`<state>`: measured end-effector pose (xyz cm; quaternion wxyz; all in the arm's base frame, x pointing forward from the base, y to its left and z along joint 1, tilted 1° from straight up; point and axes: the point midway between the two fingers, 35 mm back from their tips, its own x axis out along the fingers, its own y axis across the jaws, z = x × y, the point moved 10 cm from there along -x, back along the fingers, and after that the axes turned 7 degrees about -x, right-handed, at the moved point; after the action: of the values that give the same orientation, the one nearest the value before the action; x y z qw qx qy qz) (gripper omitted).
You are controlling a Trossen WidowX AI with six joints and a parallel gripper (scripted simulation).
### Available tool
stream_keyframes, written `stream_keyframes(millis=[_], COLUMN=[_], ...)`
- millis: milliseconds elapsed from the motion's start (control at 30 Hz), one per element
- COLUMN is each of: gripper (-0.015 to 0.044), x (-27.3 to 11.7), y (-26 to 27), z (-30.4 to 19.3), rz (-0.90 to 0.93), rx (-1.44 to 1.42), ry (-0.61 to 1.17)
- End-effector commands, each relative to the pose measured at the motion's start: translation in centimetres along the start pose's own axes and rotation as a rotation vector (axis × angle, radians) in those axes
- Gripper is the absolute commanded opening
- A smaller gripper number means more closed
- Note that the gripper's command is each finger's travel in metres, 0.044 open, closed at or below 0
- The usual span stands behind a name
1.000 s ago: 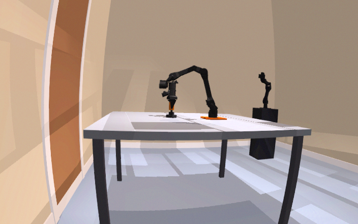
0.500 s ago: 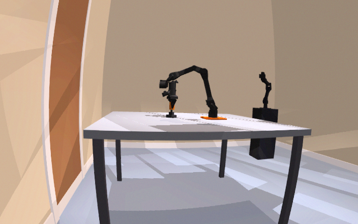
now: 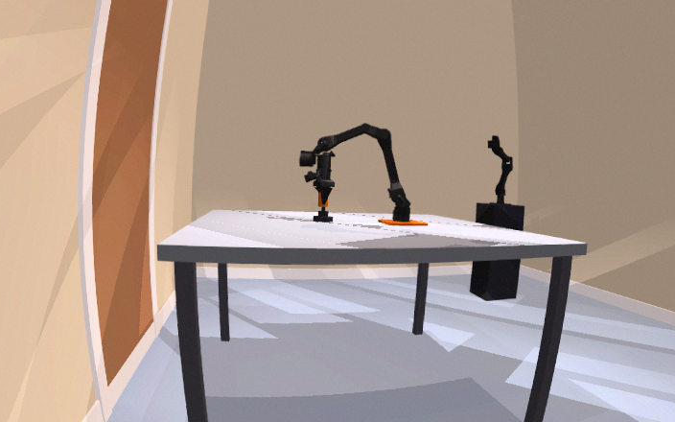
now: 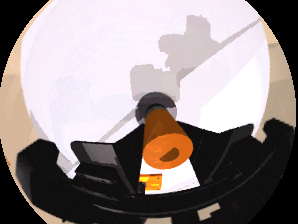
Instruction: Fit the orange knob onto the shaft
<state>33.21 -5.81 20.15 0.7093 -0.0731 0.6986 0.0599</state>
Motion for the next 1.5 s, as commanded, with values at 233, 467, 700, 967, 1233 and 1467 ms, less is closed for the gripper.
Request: stream_keyframes(millis=[233,467,700,967,1233,1467], gripper=[0.0,0.0,0.0,0.0,0.0,0.0], x=[0.19,-0.35,-0.13,0.12,-0.11,-0.47], y=[-0.03,0.08,0.14,0.08,0.05,0.02], z=[0.02,-0.32,-0.51,-0.28,-0.15,-0.03], rz=[-0.002,-0.002,-0.002,-0.002,-0.002,-0.002], rx=[-0.006,-0.006,-0.058,-0.058,-0.058,-0.103], ry=[-0.003,-0.002,-0.002,-0.002,-0.003,-0.003])
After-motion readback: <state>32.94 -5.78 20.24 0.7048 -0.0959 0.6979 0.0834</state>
